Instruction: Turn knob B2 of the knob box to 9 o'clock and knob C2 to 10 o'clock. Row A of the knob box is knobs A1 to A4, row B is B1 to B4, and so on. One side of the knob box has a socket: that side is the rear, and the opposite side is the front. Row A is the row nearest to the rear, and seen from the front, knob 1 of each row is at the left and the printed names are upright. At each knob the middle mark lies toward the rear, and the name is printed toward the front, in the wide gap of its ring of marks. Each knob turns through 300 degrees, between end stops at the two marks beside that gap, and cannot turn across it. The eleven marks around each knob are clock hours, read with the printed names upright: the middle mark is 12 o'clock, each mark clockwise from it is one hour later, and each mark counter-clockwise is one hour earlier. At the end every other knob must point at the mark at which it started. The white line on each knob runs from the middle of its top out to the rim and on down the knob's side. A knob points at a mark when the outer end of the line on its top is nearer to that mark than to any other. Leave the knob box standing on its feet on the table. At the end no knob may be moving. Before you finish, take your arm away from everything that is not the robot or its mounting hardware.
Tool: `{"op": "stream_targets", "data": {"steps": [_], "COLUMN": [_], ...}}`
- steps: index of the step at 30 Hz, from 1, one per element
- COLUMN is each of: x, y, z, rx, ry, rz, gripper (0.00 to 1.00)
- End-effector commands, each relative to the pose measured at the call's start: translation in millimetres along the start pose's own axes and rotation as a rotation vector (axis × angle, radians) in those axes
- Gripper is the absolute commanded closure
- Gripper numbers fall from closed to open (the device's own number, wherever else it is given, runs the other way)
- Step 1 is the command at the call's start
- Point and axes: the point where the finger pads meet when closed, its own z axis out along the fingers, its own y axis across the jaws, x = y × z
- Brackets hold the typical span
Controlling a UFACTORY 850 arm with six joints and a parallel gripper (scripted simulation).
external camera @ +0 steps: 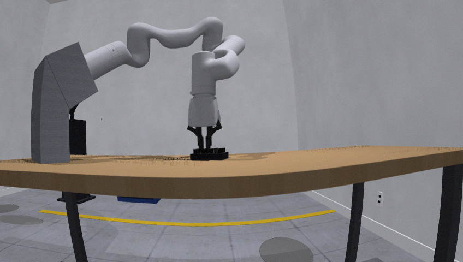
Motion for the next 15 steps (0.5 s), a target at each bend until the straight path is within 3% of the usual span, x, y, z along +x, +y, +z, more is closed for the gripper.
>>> {"op": "stream_targets", "data": {"steps": [1, 15], "x": [0.0, 0.0], "y": [0.4, 0.4], "z": [1.3, 8.6], "rx": [-0.001, -0.001], "ry": [0.000, 0.000], "rz": [0.000, 0.000], "gripper": [0.81, 0.81]}}
